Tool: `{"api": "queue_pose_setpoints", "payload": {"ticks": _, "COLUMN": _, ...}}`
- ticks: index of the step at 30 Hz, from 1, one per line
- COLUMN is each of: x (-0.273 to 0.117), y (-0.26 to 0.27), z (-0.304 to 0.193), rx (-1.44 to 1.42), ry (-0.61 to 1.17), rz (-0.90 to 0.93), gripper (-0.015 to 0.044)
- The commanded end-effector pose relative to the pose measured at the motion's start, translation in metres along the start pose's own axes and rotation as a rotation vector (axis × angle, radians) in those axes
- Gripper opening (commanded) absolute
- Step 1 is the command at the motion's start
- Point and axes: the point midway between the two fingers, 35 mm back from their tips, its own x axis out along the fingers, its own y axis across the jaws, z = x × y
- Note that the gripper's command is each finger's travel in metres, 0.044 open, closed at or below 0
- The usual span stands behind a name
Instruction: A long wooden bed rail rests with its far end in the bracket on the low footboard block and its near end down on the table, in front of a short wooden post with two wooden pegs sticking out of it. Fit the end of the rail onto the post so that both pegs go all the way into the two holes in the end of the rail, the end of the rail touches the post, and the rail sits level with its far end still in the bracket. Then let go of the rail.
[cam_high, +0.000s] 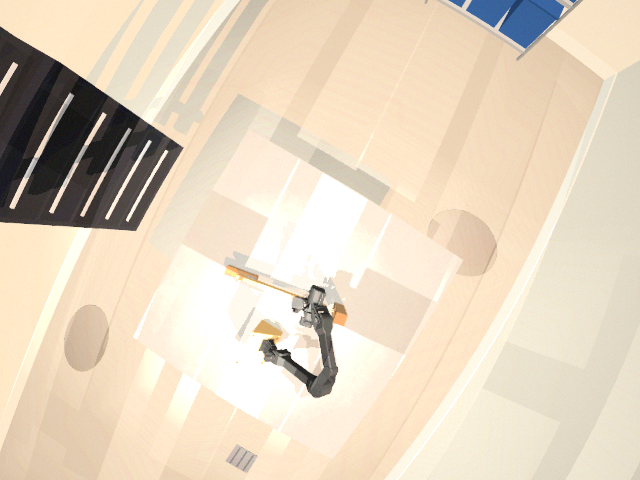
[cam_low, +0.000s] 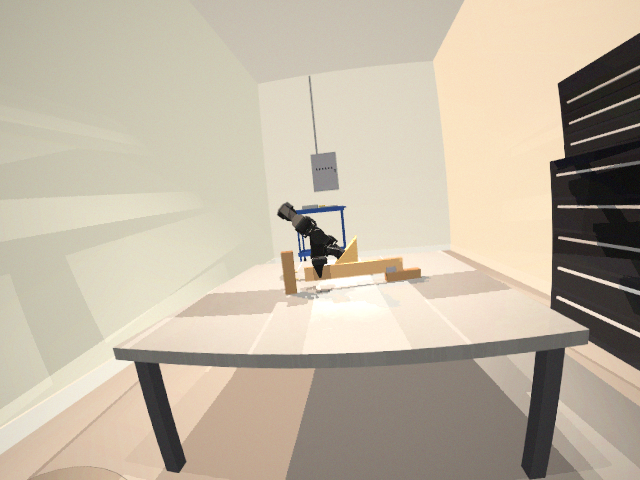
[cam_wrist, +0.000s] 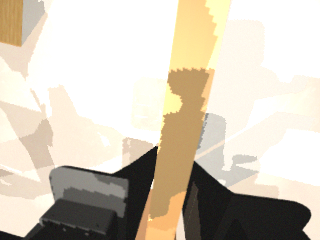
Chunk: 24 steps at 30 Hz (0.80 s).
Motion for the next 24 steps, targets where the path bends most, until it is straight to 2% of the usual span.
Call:
{"api": "queue_pose_setpoints", "payload": {"ticks": 1, "x": -0.0005, "y": -0.0013, "z": -0.0023, "rx": -0.001, "ry": 0.001, "rz": -0.004, "gripper": 0.0}}
{"api": "queue_pose_setpoints", "payload": {"ticks": 24, "x": -0.0017, "y": -0.0013, "z": -0.0093, "rx": -0.001, "ry": 0.001, "rz": -0.004, "gripper": 0.0}}
